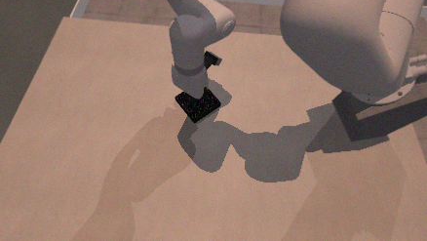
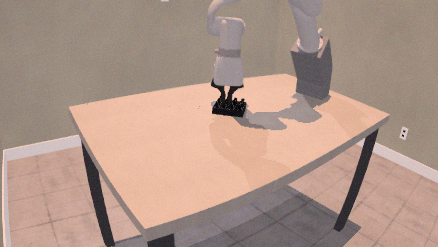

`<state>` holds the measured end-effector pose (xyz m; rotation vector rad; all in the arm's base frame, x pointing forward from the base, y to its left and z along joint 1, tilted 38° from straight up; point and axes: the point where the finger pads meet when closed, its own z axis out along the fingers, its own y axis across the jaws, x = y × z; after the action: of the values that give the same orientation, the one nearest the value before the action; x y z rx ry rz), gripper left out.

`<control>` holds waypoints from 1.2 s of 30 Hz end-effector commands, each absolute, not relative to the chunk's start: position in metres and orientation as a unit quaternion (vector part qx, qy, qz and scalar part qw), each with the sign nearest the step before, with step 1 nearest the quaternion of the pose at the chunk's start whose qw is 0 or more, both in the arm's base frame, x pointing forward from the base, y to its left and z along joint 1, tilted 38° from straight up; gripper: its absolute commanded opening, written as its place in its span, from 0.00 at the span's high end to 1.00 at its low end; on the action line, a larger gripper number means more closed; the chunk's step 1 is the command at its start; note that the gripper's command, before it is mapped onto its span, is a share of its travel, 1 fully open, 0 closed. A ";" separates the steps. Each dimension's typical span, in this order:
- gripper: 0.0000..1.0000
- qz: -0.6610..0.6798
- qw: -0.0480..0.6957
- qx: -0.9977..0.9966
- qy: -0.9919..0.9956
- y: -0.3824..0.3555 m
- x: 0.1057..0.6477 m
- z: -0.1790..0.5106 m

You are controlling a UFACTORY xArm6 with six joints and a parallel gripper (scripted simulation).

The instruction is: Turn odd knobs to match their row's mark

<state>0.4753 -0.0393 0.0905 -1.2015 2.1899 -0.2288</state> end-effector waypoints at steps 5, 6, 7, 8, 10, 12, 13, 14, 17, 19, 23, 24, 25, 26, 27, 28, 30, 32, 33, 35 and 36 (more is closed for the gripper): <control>0.92 -0.111 0.308 -0.509 0.796 -0.040 0.476 0.091; 0.92 -0.115 0.306 -0.519 0.790 -0.040 0.476 0.091; 0.92 -0.118 0.305 -0.528 0.783 -0.040 0.476 0.091; 0.92 -0.122 0.303 -0.538 0.777 -0.040 0.476 0.091; 0.92 -0.130 0.300 -0.558 0.763 -0.040 0.476 0.091; 0.92 -0.138 0.297 -0.577 0.748 -0.040 0.476 0.091; 0.92 -0.142 0.295 -0.587 0.740 -0.040 0.476 0.091; 0.92 -0.145 0.293 -0.597 0.732 -0.040 0.476 0.091; 0.92 -0.153 0.289 -0.617 0.716 -0.040 0.476 0.091; 0.92 -0.157 0.287 -0.626 0.708 -0.040 0.476 0.091; 0.92 -0.173 0.278 -0.664 0.673 -0.040 0.476 0.091; 0.92 -0.176 0.275 -0.673 0.663 -0.040 0.476 0.091; 0.92 -0.180 0.273 -0.682 0.654 -0.040 0.476 0.091; 0.92 -0.184 0.271 -0.690 0.645 -0.040 0.476 0.091; 0.92 -0.187 0.268 -0.699 0.636 -0.040 0.476 0.091; 0.92 -0.191 0.266 -0.707 0.627 -0.040 0.476 0.091; 0.92 -0.198 0.261 -0.723 0.608 -0.040 0.476 0.091; 0.92 -0.204 0.256 -0.738 0.590 -0.040 0.476 0.091; 0.92 -0.207 0.253 -0.745 0.581 -0.040 0.476 0.091; 0.92 -0.207 0.253 -0.745 0.581 -0.040 0.476 0.091; 0.92 -0.210 0.251 -0.752 0.572 -0.040 0.476 0.091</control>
<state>0.4753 -0.0393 0.0905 -2.0205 1.6115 -0.5224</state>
